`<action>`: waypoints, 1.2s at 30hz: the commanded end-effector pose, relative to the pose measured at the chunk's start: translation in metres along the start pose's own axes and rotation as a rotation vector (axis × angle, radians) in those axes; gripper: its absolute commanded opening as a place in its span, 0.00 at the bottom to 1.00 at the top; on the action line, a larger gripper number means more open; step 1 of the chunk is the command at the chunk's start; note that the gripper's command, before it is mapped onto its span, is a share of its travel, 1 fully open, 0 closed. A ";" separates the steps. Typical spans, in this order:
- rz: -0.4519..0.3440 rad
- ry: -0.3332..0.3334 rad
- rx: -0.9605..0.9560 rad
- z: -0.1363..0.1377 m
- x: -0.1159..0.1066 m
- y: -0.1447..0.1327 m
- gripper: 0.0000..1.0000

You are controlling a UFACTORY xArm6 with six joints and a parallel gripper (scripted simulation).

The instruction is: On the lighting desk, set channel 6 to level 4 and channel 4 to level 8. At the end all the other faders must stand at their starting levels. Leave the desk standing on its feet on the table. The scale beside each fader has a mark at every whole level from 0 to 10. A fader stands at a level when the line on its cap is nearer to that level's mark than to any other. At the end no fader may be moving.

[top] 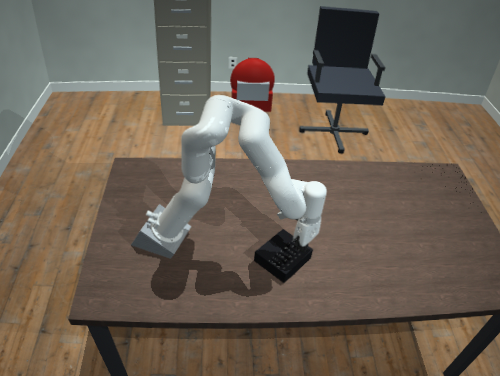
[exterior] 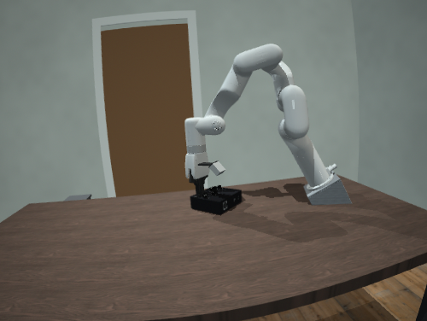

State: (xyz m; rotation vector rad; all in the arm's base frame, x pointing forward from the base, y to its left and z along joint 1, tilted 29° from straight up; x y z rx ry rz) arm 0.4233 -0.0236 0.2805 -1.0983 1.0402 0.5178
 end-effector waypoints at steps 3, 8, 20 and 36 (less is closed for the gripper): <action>-0.003 -0.002 0.000 0.000 -0.003 -0.002 0.00; -0.003 -0.002 0.000 0.000 -0.012 -0.002 0.00; -0.003 -0.002 0.000 0.000 -0.039 -0.002 0.00; -0.003 -0.002 0.000 0.000 -0.041 -0.002 0.00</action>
Point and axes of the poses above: the point where the finger pads meet when closed, its own x axis out along the fingers, its own z axis across the jaws, y = z × x, the point moved 4 cm from there along -x, back along the fingers, and after that the axes turned 14 degrees about -x, right-handed, at the moved point
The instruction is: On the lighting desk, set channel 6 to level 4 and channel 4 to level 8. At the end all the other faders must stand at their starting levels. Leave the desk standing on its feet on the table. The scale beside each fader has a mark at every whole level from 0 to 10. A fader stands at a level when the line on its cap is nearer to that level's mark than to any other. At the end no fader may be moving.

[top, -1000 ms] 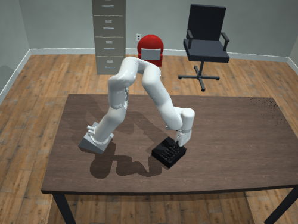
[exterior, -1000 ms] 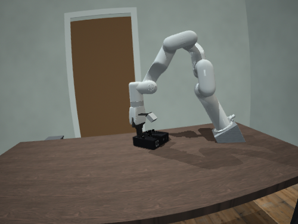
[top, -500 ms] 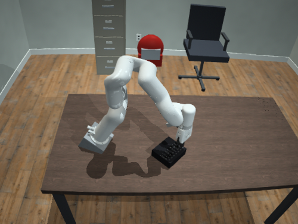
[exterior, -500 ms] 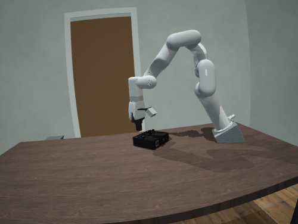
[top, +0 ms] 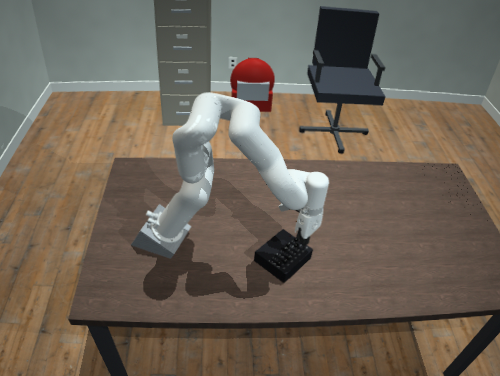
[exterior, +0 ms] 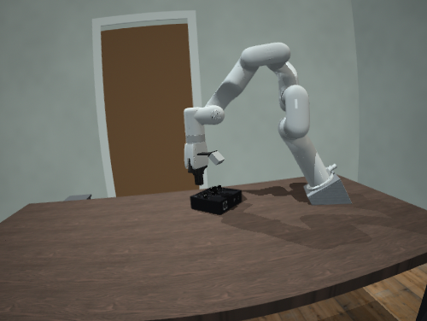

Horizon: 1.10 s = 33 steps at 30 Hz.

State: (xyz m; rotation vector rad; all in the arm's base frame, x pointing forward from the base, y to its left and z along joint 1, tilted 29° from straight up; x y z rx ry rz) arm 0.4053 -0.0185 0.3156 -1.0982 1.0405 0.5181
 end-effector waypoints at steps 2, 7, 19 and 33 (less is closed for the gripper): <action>-0.004 -0.002 0.000 0.000 -0.002 -0.001 1.00; -0.004 -0.002 0.000 0.000 -0.008 -0.001 1.00; -0.004 -0.002 0.000 0.000 -0.051 -0.001 1.00; -0.004 -0.002 0.000 0.000 -0.081 -0.001 1.00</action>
Point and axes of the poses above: the point where the finger pads meet when closed, its own x axis out along the fingers, its own z axis across the jaws, y = z × x, the point moved 4 cm from there along -x, back along the fingers, and after that the axes turned 14 degrees about -x, right-handed, at the moved point
